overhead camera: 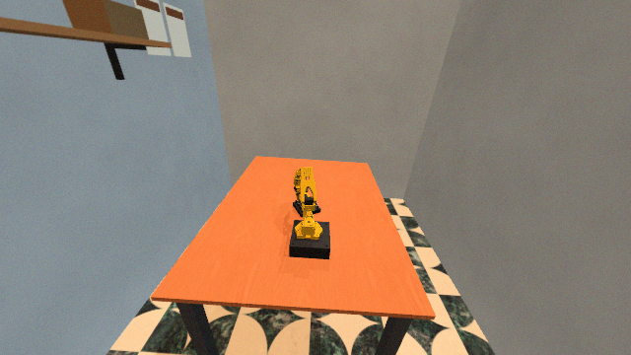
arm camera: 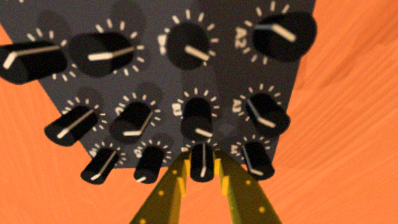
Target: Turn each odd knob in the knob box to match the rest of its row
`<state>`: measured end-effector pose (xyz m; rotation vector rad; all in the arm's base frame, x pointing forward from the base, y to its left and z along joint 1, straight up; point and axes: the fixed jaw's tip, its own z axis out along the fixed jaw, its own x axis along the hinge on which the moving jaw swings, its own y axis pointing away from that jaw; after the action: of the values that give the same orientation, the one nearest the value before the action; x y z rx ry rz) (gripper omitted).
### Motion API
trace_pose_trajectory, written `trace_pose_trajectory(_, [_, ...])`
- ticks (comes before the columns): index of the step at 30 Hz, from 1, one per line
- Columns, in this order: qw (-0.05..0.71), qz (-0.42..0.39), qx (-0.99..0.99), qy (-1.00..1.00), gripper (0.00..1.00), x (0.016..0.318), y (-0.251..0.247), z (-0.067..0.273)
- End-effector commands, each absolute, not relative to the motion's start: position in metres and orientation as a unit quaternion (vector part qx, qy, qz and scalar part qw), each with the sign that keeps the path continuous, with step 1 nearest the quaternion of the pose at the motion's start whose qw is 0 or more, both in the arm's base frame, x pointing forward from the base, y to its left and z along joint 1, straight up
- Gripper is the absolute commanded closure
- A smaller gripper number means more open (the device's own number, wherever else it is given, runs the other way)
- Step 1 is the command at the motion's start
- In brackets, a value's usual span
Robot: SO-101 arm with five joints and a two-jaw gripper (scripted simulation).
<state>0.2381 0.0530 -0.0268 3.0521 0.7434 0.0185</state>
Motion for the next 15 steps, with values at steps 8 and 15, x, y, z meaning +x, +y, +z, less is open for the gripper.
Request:
trace_pose_trajectory(8, [0.000, 0.001, 0.987, 0.163, 0.99, 0.2350, 0.0548, -0.0277])
trace_pose_trajectory(15, [0.000, 0.001, 0.995, 0.102, 0.99, 0.2343, 0.0546, -0.0277])
